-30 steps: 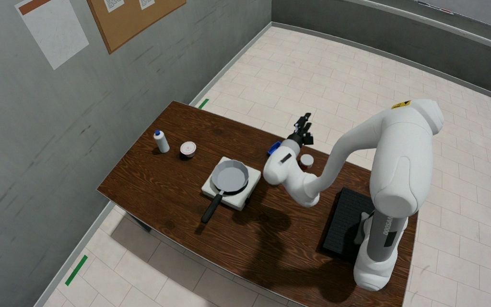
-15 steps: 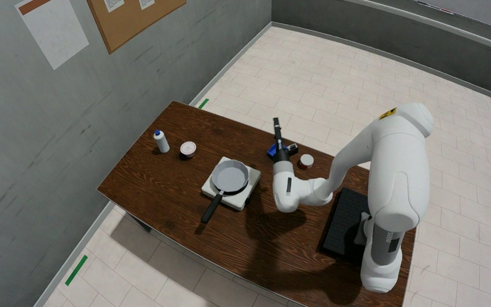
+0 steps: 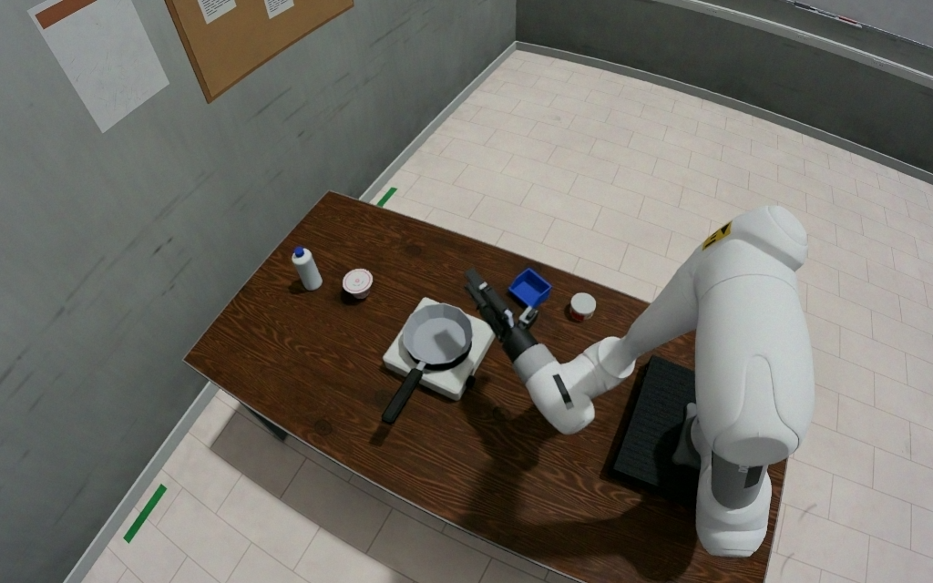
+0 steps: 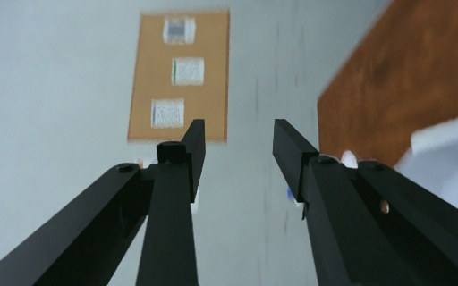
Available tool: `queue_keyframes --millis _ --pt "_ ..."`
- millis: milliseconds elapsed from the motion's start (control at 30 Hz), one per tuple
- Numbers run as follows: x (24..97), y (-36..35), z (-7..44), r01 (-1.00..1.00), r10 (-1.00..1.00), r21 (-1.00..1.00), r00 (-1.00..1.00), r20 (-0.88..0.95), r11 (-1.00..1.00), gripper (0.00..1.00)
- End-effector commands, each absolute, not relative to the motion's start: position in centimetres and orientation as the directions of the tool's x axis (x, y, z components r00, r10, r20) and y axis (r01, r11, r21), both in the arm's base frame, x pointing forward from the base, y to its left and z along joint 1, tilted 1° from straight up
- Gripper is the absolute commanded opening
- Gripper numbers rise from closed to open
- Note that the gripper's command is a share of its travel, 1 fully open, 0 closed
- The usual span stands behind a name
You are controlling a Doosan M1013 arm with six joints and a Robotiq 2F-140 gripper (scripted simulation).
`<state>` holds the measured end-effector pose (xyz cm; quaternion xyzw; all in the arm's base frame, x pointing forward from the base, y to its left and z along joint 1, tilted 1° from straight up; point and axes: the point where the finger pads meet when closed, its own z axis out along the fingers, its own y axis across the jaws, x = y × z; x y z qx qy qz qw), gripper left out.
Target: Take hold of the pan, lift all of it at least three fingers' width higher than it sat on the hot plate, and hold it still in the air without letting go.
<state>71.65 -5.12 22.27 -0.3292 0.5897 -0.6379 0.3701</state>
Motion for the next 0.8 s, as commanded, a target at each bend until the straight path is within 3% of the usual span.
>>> queue_keyframes --millis 0,500,767 --pt "72.2 -1.1 21.3 0.096 -0.913 -0.995 -0.405 -0.046 0.008 0.41" --pt "69.6 15.9 15.7 -0.010 -0.981 -0.981 0.023 -0.194 0.194 0.41" --pt "69.2 17.0 15.3 -0.024 -0.977 -0.978 0.050 -0.206 0.205 0.41"
